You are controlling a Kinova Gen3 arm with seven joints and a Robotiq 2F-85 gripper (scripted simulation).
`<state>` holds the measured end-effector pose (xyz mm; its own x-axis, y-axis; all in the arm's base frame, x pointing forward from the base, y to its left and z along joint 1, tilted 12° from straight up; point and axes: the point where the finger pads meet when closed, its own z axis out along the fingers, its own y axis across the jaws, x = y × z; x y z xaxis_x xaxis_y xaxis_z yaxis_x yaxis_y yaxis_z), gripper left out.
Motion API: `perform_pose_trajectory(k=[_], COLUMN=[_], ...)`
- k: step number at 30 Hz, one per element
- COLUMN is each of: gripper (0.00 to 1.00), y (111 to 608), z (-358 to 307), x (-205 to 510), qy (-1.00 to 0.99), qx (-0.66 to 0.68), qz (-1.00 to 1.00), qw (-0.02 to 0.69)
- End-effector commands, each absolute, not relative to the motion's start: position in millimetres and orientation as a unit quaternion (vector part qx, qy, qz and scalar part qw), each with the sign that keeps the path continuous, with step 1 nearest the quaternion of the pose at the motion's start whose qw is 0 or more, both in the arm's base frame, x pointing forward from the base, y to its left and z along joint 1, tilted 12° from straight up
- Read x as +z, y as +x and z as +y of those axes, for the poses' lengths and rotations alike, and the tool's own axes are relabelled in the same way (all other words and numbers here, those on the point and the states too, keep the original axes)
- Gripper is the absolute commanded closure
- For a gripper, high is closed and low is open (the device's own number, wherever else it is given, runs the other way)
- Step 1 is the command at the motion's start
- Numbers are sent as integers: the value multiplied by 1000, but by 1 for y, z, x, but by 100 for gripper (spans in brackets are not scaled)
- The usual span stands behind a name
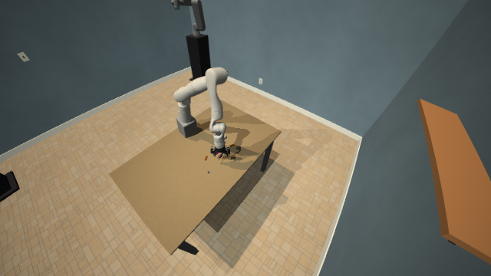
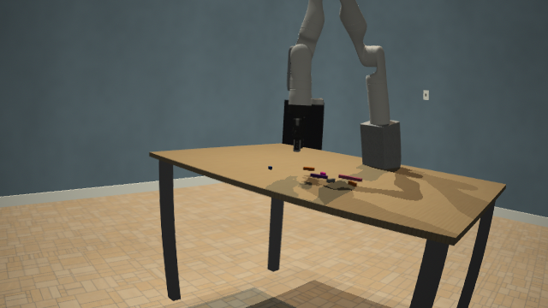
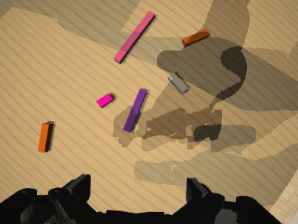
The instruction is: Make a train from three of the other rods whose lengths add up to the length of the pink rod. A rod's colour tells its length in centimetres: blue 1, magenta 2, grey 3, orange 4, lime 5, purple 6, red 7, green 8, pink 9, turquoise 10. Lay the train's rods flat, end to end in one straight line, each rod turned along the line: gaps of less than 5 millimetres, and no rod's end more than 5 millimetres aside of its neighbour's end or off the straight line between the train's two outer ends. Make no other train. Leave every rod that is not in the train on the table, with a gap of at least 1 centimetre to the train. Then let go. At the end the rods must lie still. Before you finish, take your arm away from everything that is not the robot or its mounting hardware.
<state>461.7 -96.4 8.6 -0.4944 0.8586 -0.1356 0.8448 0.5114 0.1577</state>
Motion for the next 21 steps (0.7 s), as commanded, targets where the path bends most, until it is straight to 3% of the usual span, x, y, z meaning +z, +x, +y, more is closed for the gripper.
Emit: perform_pose_trajectory(k=[1, 21], gripper=[0, 0], y=[464, 457], z=[-70, 15], x=[6, -4], qy=[504, 700], qx=[35, 56], qz=[858, 707], qw=[94, 84])
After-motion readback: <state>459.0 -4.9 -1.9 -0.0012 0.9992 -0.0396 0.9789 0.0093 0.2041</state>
